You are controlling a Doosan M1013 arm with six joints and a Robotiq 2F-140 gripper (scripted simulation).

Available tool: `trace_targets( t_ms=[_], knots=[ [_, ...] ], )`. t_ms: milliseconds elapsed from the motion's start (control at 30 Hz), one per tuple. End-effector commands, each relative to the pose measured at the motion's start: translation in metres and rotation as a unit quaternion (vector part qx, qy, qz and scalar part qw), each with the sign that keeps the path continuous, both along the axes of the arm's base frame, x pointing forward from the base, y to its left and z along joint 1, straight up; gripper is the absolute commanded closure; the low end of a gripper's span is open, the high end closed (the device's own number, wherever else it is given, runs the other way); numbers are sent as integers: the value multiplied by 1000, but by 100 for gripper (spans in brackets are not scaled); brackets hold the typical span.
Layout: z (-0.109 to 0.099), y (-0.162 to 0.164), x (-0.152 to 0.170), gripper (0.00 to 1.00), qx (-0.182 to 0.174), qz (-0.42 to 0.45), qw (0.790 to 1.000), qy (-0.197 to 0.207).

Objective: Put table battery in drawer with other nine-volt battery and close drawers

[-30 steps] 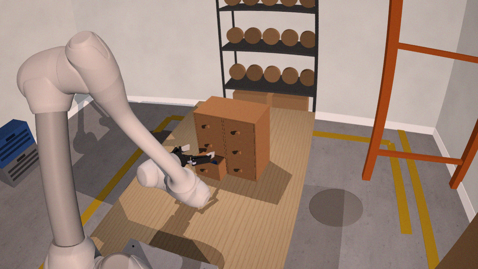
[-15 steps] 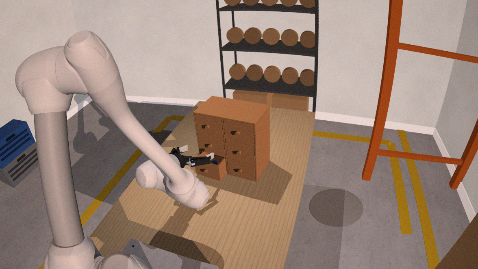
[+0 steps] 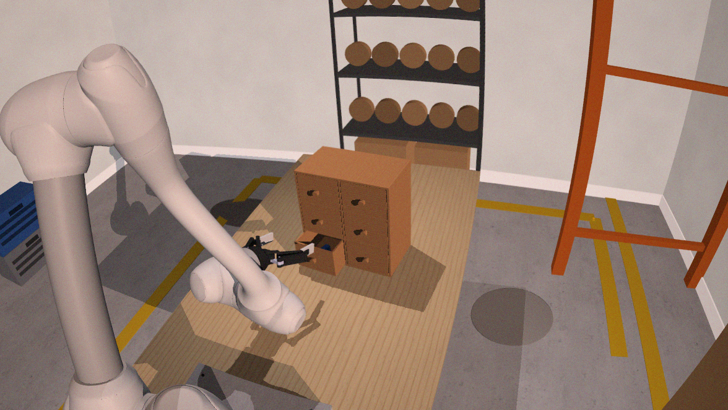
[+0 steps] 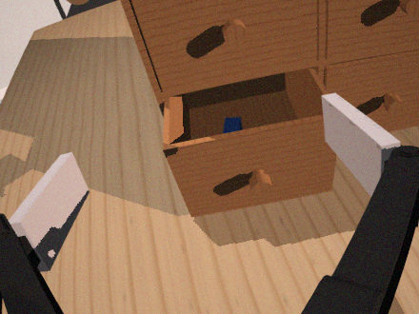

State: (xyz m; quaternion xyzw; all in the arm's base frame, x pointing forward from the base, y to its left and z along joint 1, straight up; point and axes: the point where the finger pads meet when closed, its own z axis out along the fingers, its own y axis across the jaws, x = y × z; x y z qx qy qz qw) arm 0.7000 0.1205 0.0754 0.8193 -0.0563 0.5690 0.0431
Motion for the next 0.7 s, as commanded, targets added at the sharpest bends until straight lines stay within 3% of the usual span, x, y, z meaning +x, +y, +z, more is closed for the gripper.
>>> trace_targets(
  t_ms=[0, 367, 667],
  knots=[
    [2, 1, -17, 0, 3, -5, 1000, -1],
    [5, 10, -75, 0, 3, -5, 1000, -1],
    [7, 12, -93, 0, 3, -5, 1000, -1]
  ],
)
